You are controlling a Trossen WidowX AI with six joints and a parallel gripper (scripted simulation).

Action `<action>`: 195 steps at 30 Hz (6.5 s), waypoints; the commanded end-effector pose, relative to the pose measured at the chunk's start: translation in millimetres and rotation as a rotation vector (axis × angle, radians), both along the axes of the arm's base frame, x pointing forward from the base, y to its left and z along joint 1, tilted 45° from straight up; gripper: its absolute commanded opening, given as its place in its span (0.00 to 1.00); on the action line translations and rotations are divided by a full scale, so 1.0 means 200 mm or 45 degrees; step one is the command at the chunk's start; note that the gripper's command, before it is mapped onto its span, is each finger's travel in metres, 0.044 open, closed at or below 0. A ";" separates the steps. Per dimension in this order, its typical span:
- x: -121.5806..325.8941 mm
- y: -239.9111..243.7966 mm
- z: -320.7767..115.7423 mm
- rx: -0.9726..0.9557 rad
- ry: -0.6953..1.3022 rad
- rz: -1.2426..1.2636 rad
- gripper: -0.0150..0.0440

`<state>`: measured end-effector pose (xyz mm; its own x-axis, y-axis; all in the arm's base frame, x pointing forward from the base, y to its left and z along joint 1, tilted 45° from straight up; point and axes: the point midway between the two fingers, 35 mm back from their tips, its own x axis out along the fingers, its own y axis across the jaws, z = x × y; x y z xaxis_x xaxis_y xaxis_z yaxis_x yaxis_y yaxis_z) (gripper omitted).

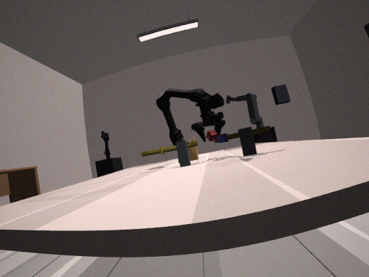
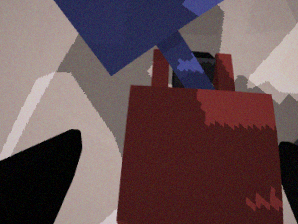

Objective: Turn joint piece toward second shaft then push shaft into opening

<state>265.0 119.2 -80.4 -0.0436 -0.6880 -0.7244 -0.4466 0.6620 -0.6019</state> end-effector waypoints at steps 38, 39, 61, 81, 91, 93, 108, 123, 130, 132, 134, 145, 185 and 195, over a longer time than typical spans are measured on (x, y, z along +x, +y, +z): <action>0.00 -0.03 -0.02 -0.008 0.005 0.002 0.56; 0.00 -0.03 -0.02 -0.008 0.005 0.002 0.56; 0.00 -0.03 -0.02 -0.008 0.005 0.002 0.56; 0.00 -0.03 -0.02 -0.008 0.005 0.002 0.56; 0.00 -0.03 -0.02 -0.008 0.005 0.002 0.56; 0.00 -0.03 -0.02 -0.008 0.005 0.002 0.56; 0.00 -0.03 -0.02 -0.008 0.005 0.002 0.56; -0.01 -0.03 -0.02 -0.007 0.004 -0.001 0.25; -0.01 -0.03 -0.02 0.013 0.013 0.051 0.25; -0.01 -0.04 -0.01 0.033 0.021 0.103 0.25; -0.01 -0.05 -0.01 0.049 0.028 0.146 0.25; 0.00 -0.09 -0.01 0.137 0.066 0.343 0.25; 0.00 -0.11 -0.01 0.202 0.090 0.474 0.39; 0.00 -0.11 -0.01 0.202 0.090 0.474 0.73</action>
<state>265.7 97.6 -81.6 0.1340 -0.5455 -0.8273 -0.7099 0.5296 -0.4642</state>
